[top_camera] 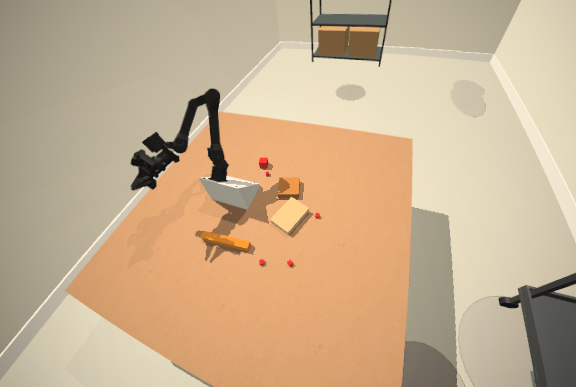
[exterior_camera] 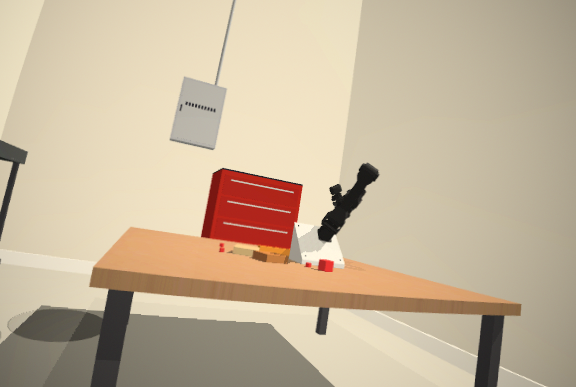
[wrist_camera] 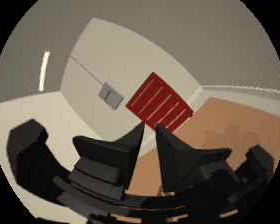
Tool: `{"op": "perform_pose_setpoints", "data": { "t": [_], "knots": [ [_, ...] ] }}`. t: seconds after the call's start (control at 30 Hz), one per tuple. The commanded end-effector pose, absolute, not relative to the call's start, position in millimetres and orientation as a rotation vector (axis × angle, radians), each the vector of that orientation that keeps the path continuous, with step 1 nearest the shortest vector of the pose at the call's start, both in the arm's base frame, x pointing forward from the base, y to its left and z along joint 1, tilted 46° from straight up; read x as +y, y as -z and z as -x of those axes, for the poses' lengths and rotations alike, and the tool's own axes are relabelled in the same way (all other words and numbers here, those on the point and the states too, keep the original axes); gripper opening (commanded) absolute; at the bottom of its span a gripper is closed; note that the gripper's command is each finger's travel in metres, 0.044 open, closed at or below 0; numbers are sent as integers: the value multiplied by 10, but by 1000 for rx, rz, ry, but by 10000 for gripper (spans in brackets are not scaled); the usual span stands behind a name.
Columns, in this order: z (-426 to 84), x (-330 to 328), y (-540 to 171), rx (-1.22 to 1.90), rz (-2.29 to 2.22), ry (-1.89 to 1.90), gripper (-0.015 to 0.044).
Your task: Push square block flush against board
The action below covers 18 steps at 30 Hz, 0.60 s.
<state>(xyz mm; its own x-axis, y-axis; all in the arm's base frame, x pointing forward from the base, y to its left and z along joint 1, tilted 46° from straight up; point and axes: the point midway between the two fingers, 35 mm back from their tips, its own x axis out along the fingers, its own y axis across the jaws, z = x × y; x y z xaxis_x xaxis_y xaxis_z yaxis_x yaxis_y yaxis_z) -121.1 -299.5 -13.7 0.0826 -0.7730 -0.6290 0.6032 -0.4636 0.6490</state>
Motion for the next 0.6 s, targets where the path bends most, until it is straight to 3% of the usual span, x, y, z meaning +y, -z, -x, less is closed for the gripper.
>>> {"op": "perform_pose_setpoints", "data": {
  "t": [0.0,0.57],
  "knots": [
    [861,-3221,158,-125,-1337,1493,0],
    [-638,-3536,231,215,-1468,1097,0]
  ]
}}
